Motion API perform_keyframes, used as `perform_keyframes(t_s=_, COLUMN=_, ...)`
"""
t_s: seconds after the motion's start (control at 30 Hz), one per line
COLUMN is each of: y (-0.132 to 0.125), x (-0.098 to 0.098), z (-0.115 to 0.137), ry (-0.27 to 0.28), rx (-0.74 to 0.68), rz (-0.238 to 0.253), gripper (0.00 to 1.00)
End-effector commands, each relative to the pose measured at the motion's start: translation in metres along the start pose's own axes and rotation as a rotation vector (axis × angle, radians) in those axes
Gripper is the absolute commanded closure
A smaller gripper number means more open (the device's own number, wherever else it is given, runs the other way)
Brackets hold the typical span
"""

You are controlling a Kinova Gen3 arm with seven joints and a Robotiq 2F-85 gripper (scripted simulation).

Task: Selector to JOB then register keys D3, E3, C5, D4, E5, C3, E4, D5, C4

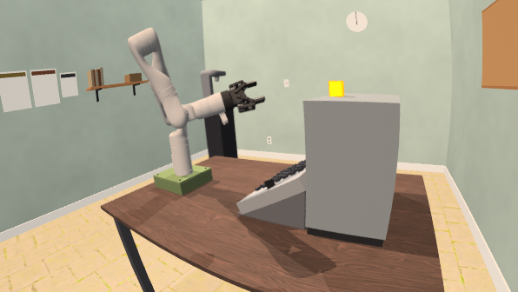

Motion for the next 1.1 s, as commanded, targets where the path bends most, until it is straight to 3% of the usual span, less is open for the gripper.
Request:
perform_keyframes(t_s=0.0, y=0.001, x=0.000, z=-0.003, ry=0.002, rx=0.003, rz=-0.002, gripper=0.00)
perform_keyframes(t_s=0.1, y=0.001, x=0.000, z=-0.003, ry=0.002, rx=0.003, rz=-0.002, gripper=0.00)
perform_keyframes(t_s=0.13, y=0.013, x=-0.002, z=-0.006, ry=0.021, rx=0.045, rz=-0.035, gripper=0.00)
perform_keyframes(t_s=0.47, y=0.010, x=-0.002, z=-0.007, ry=0.017, rx=0.040, rz=-0.024, gripper=0.00)
perform_keyframes(t_s=0.5, y=0.022, x=-0.003, z=-0.010, ry=0.039, rx=0.084, rz=-0.055, gripper=0.00)
perform_keyframes(t_s=0.83, y=0.020, x=-0.003, z=-0.011, ry=0.034, rx=0.078, rz=-0.045, gripper=0.00)
perform_keyframes(t_s=0.87, y=0.032, x=-0.005, z=-0.013, ry=0.059, rx=0.124, rz=-0.075, gripper=0.00)
perform_keyframes(t_s=1.07, y=0.029, x=-0.005, z=-0.014, ry=0.054, rx=0.118, rz=-0.064, gripper=0.00)
Point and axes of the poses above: the point where the finger pads meet when closed, its own x axis back along the fingers, its own y axis across the jaws, z = x × y, the point moved 4 cm from there along x, back along the fingers, and after that the axes turned 11 degrees about x, right-handed, at the moved point
